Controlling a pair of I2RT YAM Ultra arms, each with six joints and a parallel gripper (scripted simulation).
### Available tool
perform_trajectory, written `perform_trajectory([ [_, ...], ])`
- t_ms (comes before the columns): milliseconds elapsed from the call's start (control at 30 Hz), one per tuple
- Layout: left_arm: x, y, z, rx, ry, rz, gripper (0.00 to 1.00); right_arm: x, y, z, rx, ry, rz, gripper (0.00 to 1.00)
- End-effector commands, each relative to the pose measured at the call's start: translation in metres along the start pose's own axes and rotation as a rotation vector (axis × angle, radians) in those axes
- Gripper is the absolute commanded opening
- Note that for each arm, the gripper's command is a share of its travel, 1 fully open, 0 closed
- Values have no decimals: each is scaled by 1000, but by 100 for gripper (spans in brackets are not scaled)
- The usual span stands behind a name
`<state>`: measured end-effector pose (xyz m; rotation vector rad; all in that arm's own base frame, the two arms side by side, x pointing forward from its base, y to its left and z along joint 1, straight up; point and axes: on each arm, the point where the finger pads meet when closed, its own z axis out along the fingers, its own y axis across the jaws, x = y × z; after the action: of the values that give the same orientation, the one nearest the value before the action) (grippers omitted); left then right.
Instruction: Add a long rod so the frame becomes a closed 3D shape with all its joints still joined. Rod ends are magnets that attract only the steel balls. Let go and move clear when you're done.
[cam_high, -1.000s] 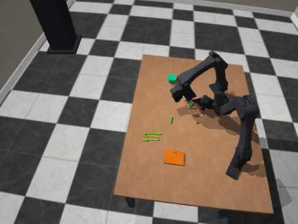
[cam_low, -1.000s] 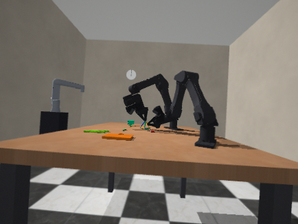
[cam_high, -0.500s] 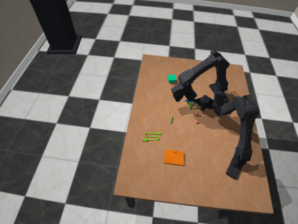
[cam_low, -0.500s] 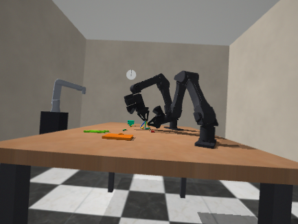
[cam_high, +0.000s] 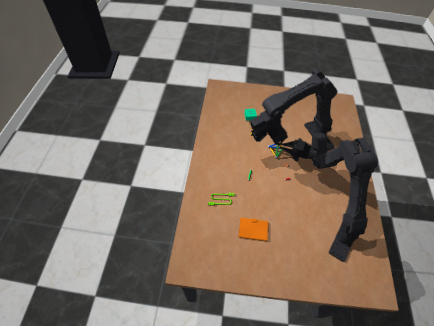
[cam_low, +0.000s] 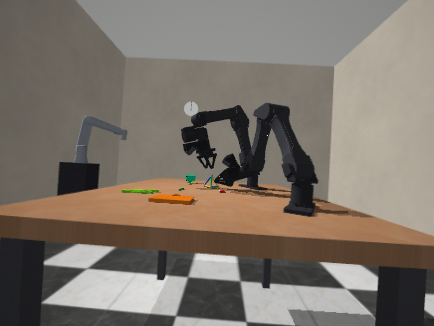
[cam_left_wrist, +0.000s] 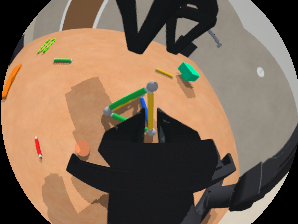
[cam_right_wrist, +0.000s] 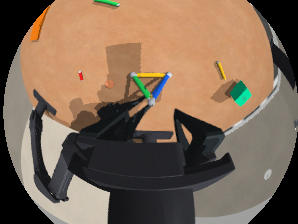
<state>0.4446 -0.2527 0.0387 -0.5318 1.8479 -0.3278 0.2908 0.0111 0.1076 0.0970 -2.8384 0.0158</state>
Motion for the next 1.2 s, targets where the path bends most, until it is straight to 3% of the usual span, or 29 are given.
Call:
perform_trajectory([
  [0, -7, -7, -4, -2, -19, -12, 17, -1, -1, -14, 2, -40, 6, 64],
  [333, -5, -2, -25, -9, -14, -4, 14, -2, -1, -12, 2, -31, 5, 64],
  [567, -7, -9, -62, 9, -18, -7, 14, 0, -1, -9, 0, -20, 0, 64],
  [633, -10, -3, -62, 3, -16, 39, 14, -7, -2, -11, 1, -64, 4, 87],
  [667, -15, -1, -62, 1, -19, 60, 14, -11, -2, -12, 0, -88, 4, 98],
  [700, -20, 2, -64, -2, -15, 97, 14, -13, -2, -9, -1, -105, 5, 100],
  [833, -57, 9, -76, 20, -12, 230, 14, -23, -2, -12, -5, -260, 16, 100],
  [900, -57, 9, -76, 20, -12, 230, 14, -23, -2, -12, -5, -260, 16, 100],
  [1167, -163, 27, -101, 70, -31, 419, 14, -3, -1, -12, -4, -561, 28, 100],
])
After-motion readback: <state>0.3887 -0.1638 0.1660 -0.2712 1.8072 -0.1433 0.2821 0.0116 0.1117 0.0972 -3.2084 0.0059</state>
